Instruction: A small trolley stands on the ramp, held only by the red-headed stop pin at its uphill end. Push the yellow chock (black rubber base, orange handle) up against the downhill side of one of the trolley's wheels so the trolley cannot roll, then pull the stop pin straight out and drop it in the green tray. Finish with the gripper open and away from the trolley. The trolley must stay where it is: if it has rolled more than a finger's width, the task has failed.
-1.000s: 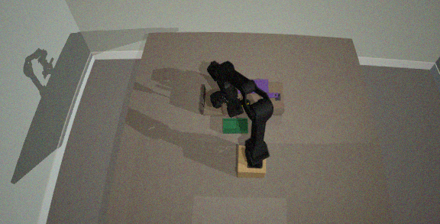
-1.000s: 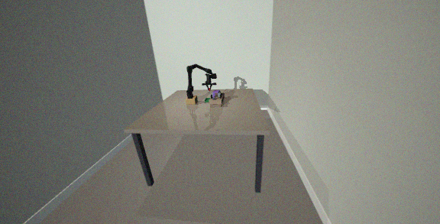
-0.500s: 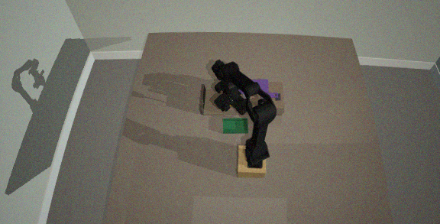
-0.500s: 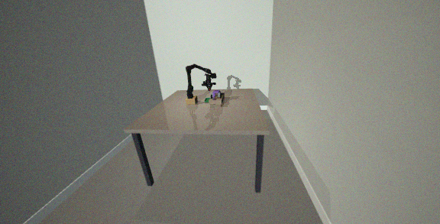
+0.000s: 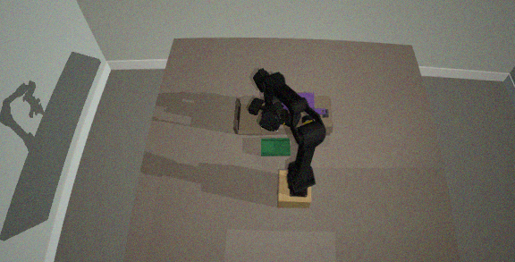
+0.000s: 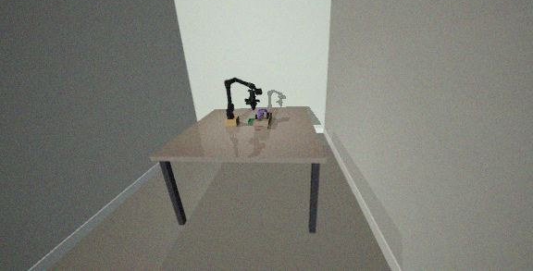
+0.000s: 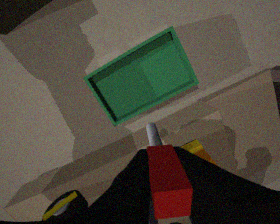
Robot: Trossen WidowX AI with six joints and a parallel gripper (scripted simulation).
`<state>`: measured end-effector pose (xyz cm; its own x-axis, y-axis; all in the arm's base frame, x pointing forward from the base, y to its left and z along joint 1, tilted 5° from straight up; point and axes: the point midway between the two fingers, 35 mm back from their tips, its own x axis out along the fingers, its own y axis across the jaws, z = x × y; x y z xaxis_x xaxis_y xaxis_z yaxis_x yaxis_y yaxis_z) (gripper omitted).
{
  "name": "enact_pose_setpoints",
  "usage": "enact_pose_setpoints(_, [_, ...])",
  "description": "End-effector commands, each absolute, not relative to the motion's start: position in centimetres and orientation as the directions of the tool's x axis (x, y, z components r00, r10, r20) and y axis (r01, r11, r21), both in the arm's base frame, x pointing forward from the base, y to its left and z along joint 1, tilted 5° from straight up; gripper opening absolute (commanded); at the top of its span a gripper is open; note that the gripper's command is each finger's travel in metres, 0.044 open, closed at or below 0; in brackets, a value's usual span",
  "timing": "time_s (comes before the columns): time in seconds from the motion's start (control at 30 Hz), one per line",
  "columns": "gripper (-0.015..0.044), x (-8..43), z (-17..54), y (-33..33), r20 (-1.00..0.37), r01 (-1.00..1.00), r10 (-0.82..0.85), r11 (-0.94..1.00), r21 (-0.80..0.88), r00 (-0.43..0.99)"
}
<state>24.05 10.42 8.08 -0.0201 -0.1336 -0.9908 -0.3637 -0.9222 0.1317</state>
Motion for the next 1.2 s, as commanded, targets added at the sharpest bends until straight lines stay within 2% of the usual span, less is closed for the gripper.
enact_pose_setpoints(0.0, [0.0, 23.9, 8.1, 10.3, -0.994, -0.254, -0.11, -0.961, 0.113, -0.022])
enact_pose_setpoints(0.33, [0.0, 24.0, 8.2, 10.2, -0.998, 0.026, -0.06, -0.998, 0.06, -0.025])
enact_pose_setpoints(1.03, [0.0, 21.0, 6.2, 10.0, -0.998, 0.074, -0.054, -0.996, 0.051, -0.034])
enact_pose_setpoints(1.17, [0.0, 21.1, 5.6, 10.0, -0.999, 0.071, 0.001, -0.997, -0.004, -0.042])
